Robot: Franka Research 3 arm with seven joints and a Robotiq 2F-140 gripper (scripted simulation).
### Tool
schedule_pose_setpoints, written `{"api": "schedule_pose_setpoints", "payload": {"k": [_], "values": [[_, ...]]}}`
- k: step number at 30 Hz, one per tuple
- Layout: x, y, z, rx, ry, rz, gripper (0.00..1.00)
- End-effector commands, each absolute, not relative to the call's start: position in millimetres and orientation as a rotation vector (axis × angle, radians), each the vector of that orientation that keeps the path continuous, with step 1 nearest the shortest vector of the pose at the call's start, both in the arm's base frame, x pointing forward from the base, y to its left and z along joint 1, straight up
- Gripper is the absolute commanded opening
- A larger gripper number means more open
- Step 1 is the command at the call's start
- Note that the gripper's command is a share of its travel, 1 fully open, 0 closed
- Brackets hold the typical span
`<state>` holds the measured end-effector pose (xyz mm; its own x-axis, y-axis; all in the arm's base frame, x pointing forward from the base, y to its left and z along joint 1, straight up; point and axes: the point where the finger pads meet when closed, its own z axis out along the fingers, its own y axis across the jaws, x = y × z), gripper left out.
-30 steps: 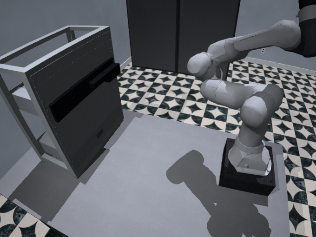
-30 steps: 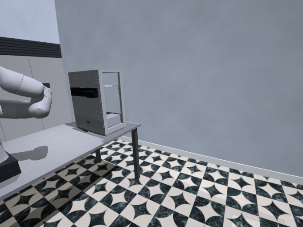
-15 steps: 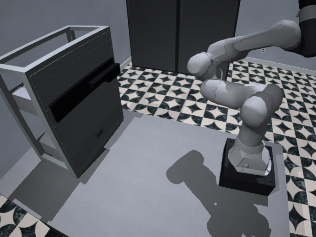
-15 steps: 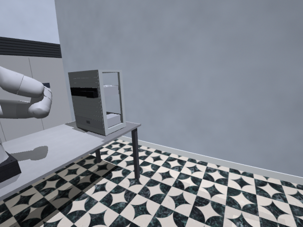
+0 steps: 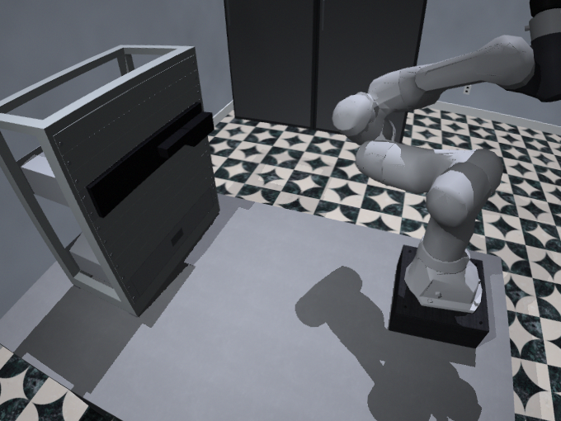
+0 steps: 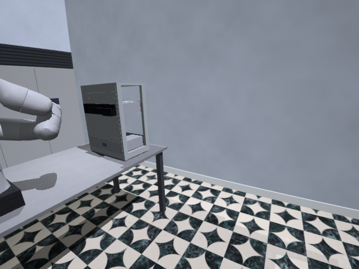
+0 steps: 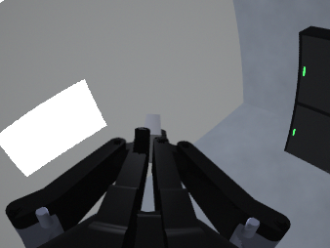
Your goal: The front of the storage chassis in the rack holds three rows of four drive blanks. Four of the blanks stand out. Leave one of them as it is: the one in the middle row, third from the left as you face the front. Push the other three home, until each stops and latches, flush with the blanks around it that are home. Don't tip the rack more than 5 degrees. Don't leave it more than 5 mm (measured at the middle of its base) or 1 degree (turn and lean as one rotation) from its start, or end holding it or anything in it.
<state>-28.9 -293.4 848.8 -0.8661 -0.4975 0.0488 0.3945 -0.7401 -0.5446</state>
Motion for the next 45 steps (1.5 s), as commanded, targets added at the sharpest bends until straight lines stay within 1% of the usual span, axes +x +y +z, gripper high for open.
{"api": "schedule_pose_setpoints", "payload": {"k": [1,2,45], "values": [[-3.9,-311.5,836.8,0.063,0.666,-2.582,0.0],[4.7,-317.3,832.8,0.052,0.681,-2.566,0.0],[4.7,-317.3,832.8,-0.021,0.71,-2.547,0.0]]}}
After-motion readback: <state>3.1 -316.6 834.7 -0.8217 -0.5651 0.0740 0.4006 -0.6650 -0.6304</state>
